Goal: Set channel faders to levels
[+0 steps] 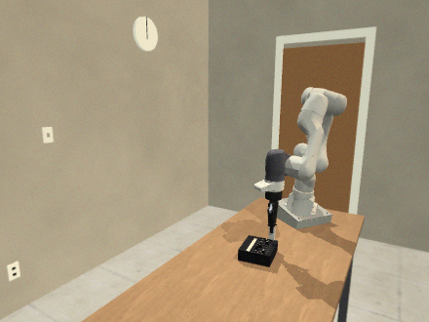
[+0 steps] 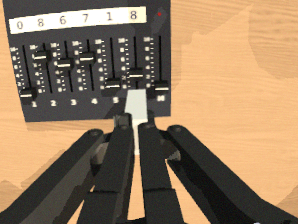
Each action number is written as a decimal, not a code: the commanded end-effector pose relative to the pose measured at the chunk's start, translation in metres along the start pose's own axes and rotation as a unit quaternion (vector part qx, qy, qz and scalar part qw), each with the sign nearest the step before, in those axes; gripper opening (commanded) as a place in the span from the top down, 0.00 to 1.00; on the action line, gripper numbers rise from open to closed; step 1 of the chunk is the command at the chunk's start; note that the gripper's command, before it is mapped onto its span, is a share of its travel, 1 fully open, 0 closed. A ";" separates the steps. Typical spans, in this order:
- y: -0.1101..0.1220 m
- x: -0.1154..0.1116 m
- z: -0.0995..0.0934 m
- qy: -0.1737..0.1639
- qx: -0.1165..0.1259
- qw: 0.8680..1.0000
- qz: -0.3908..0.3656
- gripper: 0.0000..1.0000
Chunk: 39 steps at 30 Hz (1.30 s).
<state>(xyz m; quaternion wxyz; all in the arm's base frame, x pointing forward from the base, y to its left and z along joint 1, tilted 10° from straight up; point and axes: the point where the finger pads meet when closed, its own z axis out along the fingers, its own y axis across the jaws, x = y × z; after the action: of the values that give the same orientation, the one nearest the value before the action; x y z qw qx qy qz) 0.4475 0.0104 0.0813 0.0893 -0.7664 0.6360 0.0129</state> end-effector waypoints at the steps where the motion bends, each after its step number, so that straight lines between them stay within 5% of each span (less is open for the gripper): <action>1: 0.000 0.002 0.000 0.001 0.001 1.000 0.003 1.00; 39: 0.000 0.002 0.008 0.001 0.001 1.000 0.003 1.00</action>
<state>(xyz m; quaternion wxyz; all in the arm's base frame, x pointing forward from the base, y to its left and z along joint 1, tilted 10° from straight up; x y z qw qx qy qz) 0.4474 0.0110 0.0749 0.0895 -0.7673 0.6349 0.0148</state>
